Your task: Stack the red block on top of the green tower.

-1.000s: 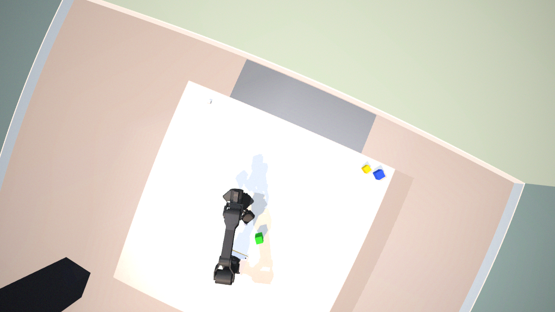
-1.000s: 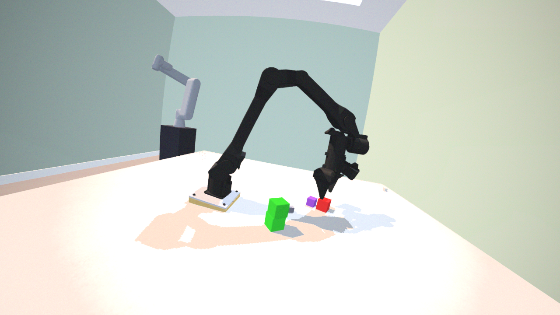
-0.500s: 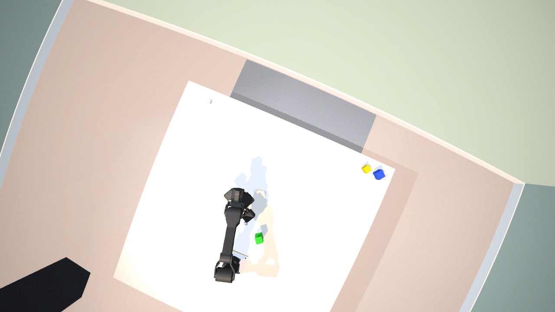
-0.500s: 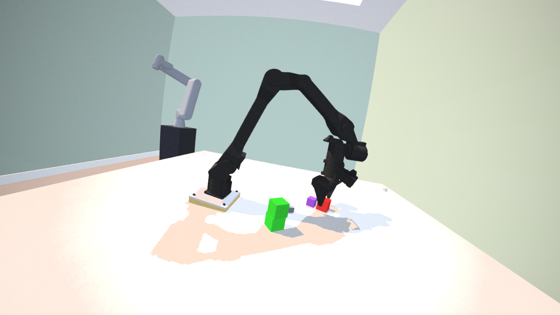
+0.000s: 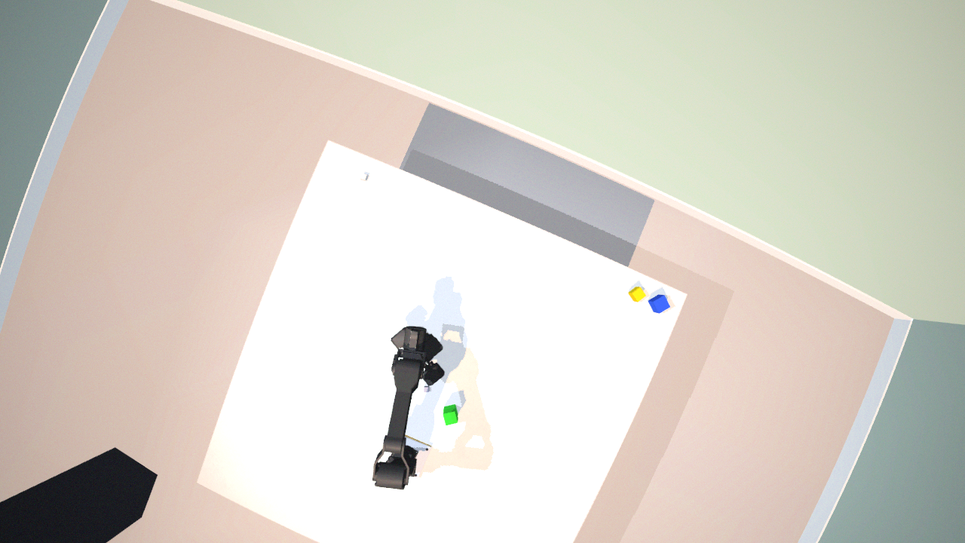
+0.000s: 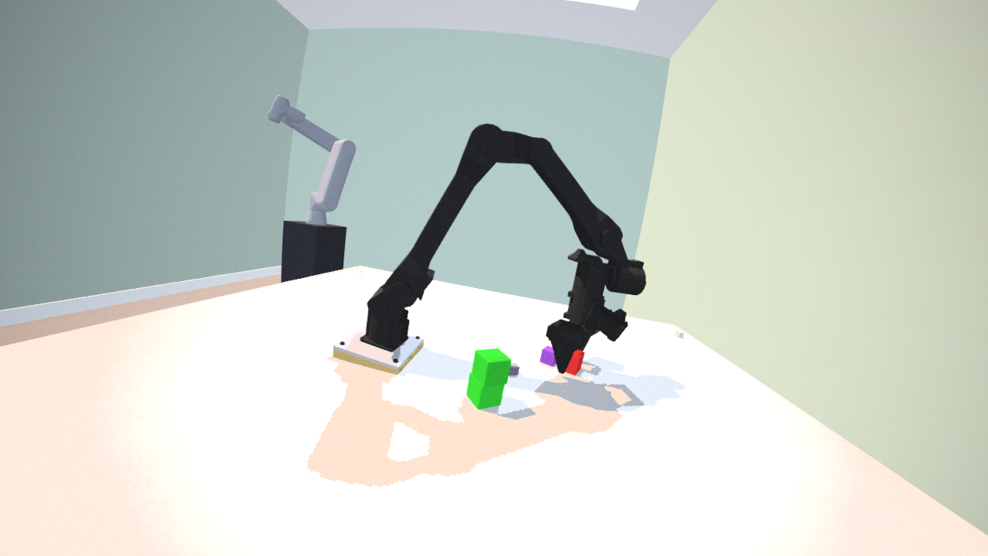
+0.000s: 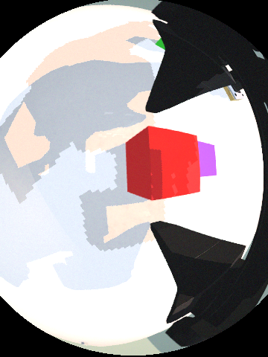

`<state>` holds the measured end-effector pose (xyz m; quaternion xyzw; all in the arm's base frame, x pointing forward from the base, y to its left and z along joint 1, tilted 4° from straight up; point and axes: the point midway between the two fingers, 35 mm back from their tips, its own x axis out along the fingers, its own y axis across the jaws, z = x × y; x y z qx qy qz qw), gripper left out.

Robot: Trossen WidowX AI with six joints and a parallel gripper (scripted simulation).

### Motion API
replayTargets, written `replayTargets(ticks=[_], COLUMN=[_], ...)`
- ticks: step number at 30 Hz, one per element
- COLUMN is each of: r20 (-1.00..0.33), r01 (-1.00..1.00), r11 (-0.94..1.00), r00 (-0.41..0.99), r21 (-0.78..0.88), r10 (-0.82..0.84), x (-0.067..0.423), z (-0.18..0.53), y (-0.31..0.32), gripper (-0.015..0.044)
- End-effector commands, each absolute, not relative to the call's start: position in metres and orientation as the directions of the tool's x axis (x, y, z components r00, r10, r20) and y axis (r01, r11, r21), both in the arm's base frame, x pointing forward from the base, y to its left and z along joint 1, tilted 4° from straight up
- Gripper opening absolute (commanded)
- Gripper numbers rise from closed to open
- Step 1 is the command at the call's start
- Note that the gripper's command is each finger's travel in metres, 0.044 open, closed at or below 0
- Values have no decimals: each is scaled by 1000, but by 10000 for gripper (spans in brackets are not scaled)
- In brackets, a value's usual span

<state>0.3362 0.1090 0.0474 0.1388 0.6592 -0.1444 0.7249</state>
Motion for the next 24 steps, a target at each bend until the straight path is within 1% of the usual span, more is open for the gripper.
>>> replayTargets(ticks=[1, 7, 17, 24], r20=[-995, -995, -995, -995], r01=[389, 389, 389, 389], r11=[921, 921, 921, 921], r00=[92, 92, 92, 92], r21=[10, 10, 10, 10], r10=[-28, -28, -28, -28], x=[337, 337, 337, 337], z=[47, 47, 47, 47], y=[109, 109, 109, 109], gripper=[440, 440, 177, 131])
